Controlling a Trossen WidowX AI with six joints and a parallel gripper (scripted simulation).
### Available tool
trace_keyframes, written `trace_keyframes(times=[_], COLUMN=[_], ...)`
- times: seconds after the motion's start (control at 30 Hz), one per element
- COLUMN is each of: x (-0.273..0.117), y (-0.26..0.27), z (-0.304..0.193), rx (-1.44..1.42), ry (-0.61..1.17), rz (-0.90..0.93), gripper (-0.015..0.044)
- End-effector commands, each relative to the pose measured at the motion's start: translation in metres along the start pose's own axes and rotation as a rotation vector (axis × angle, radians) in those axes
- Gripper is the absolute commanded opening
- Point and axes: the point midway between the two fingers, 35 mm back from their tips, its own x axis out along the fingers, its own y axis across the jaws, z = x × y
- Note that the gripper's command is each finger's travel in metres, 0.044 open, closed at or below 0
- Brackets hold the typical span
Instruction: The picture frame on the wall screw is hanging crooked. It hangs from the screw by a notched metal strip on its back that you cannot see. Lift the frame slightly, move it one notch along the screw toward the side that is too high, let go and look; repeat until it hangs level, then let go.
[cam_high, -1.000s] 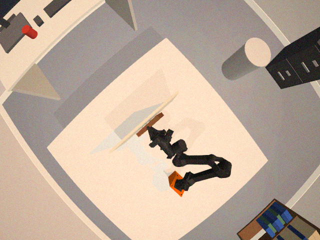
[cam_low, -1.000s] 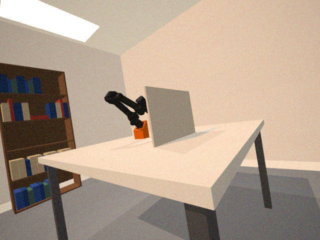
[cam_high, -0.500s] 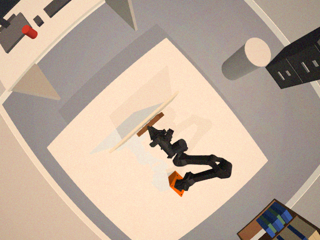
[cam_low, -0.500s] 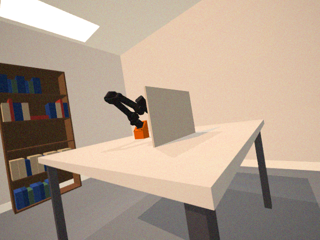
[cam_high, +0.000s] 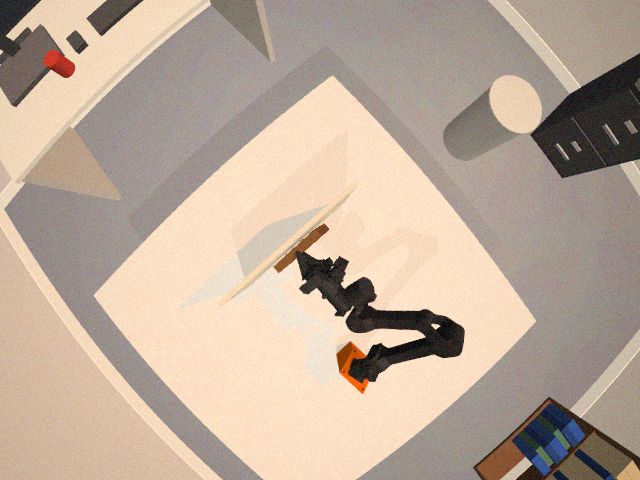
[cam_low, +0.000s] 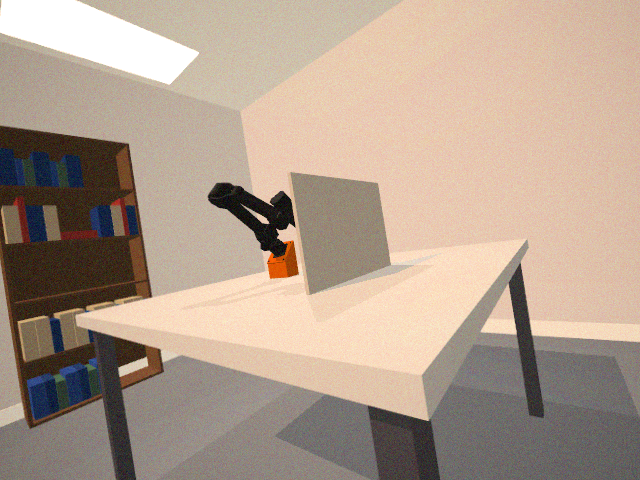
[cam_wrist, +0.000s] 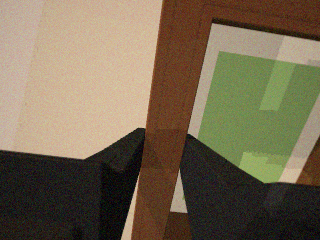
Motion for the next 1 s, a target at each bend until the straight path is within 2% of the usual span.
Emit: trace_keyframes(times=[0.0,0.97], x=[0.0005,0.0006], y=[0.004,-0.0029], z=[0.0012,0.0009], rx=[0.001,0.001], ry=[0.0,-0.001], rz=[0.017,0.017], gripper=[0.0,0.0])
